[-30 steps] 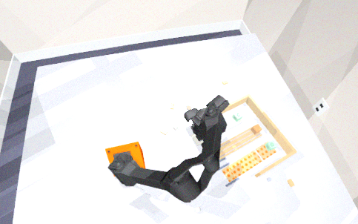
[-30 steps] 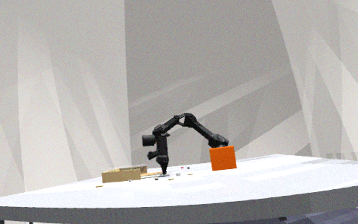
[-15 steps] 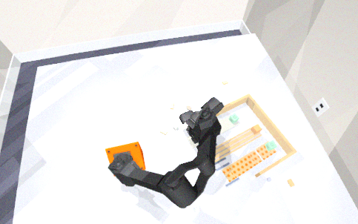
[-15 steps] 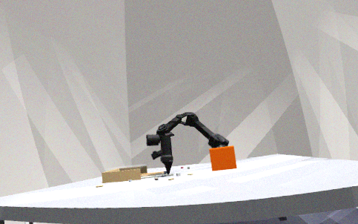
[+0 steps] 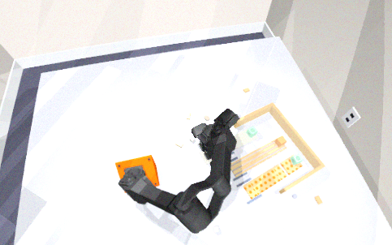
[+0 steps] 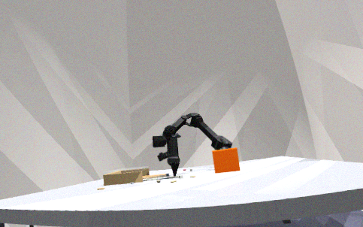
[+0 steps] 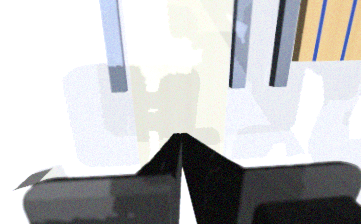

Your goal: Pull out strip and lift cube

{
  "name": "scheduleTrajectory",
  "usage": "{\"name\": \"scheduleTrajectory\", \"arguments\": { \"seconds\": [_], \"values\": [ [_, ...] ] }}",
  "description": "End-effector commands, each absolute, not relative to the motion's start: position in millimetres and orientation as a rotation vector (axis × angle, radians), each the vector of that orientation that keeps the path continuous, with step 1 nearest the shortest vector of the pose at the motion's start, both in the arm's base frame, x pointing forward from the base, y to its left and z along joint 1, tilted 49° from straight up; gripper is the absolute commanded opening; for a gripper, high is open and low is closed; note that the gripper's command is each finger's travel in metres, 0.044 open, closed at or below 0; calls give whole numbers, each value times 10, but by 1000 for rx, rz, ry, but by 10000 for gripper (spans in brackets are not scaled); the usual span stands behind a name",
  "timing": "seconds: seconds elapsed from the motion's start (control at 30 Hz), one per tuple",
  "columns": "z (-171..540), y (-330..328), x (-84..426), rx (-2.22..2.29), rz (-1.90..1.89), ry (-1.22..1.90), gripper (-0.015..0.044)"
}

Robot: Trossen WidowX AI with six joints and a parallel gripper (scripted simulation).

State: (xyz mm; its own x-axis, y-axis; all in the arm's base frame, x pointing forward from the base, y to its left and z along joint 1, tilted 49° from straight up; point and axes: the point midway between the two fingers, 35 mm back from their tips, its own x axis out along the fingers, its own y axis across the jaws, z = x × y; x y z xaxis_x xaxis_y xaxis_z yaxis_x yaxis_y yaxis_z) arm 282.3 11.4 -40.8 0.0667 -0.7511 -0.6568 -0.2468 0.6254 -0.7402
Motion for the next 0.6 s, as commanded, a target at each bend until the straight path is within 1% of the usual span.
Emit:
{"name": "scheduleTrajectory", "arguments": {
  "seconds": [0.0, 0.57],
  "values": [
    [-434, 60, 2711, -877, -470, 1525, 0],
    [-393, 7, 2453, -878, -470, 1526, 0]
  ]
}}
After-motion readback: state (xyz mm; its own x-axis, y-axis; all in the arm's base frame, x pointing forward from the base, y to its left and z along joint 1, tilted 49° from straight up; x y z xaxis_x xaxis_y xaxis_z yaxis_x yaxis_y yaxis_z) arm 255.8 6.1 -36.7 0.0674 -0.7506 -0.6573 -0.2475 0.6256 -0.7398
